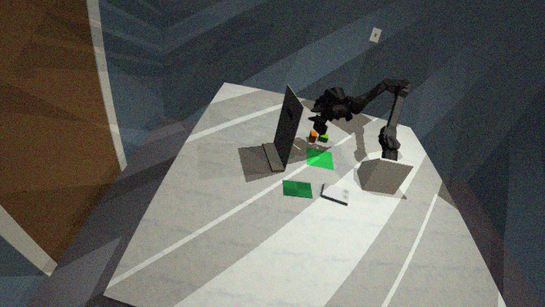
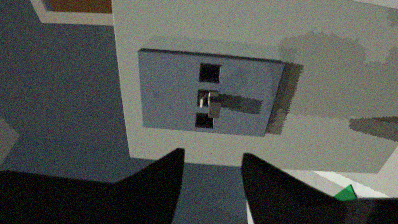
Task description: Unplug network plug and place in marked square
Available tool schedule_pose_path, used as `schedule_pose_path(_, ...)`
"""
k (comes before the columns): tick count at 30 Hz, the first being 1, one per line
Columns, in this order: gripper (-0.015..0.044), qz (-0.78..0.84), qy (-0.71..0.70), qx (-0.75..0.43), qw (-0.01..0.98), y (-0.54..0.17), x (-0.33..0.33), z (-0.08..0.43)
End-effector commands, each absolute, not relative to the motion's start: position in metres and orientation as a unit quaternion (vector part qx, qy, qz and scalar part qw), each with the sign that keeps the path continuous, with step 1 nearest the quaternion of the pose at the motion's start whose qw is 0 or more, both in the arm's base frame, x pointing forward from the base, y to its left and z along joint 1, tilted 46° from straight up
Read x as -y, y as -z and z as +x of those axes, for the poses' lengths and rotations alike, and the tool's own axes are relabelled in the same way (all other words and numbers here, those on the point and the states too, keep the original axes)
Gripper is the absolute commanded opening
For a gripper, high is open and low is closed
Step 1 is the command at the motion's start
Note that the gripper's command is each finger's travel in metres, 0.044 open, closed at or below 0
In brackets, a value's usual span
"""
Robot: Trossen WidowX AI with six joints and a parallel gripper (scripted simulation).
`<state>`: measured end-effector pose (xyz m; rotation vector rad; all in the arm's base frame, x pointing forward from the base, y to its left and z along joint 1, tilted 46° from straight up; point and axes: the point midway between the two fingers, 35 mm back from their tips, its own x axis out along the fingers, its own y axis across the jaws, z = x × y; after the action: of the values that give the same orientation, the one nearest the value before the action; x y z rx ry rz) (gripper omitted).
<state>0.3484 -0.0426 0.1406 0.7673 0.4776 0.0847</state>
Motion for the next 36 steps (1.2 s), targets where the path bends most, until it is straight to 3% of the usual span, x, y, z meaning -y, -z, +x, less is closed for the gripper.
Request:
schedule_pose_path(1,0.0156,0.373,-0.038,-0.229,0.898,-0.141,0.043,0.354)
schedule_pose_path(36,0.0156,0.373,-0.039,-0.228,0.899,-0.132,0.041,0.400)
